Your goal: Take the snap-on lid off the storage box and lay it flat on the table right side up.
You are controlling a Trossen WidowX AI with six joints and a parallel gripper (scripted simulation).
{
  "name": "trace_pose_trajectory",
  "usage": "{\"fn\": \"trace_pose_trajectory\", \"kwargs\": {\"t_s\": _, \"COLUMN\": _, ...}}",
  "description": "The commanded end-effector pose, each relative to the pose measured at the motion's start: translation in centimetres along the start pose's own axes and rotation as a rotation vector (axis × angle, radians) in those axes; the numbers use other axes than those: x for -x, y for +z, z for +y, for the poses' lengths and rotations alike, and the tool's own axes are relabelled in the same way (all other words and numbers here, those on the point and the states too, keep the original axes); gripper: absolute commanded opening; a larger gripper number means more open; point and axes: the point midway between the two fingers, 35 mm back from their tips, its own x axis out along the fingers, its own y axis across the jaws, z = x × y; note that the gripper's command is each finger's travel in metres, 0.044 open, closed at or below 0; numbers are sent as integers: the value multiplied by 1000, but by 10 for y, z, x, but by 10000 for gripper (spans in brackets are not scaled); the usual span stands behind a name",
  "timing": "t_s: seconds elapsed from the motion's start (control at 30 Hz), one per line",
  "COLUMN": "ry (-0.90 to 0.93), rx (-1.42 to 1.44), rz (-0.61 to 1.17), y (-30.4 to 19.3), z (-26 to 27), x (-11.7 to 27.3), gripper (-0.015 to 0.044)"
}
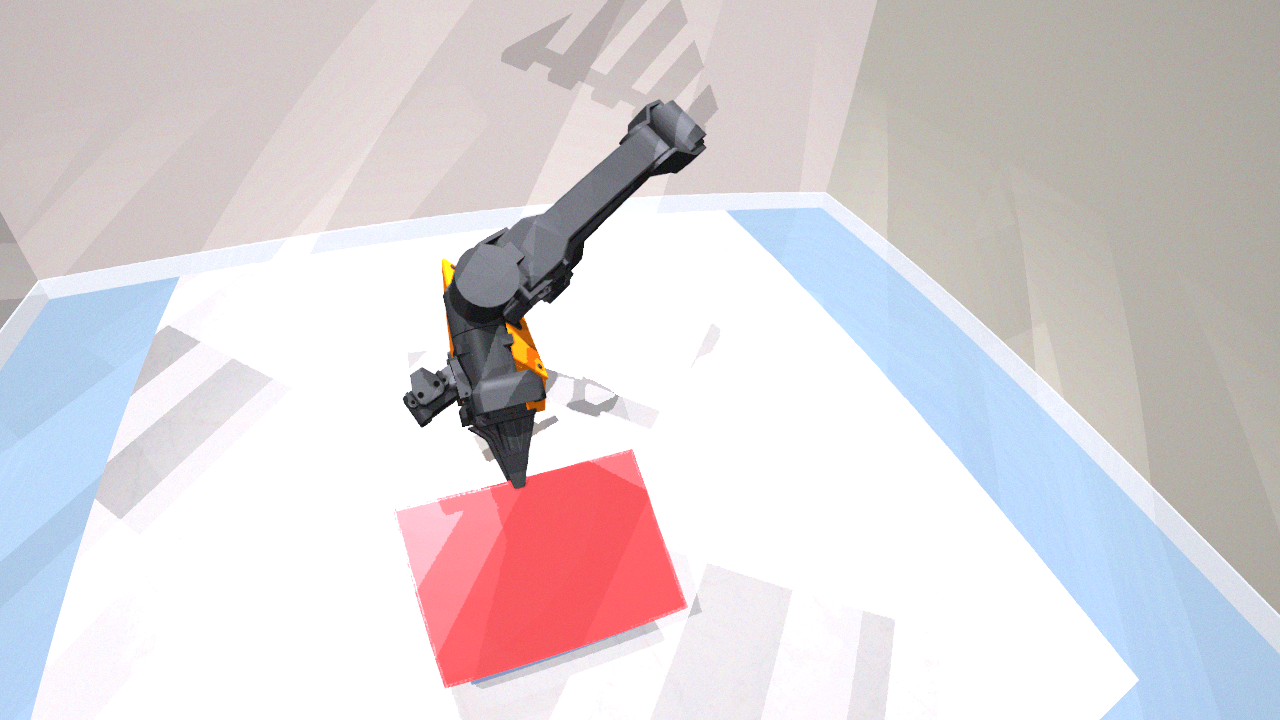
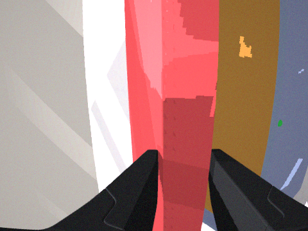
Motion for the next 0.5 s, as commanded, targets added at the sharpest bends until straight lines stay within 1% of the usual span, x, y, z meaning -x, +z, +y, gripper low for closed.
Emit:
{"fn": "trace_pose_trajectory", "kwargs": {"t_s": 0.0, "ry": 8, "rx": 11, "rz": 2, "y": 0, "z": 9, "x": 2, "gripper": 0}}
{"fn": "trace_pose_trajectory", "kwargs": {"t_s": 0.47, "ry": 8, "rx": 12, "rz": 2, "y": 0, "z": 32, "x": 3, "gripper": 0}}
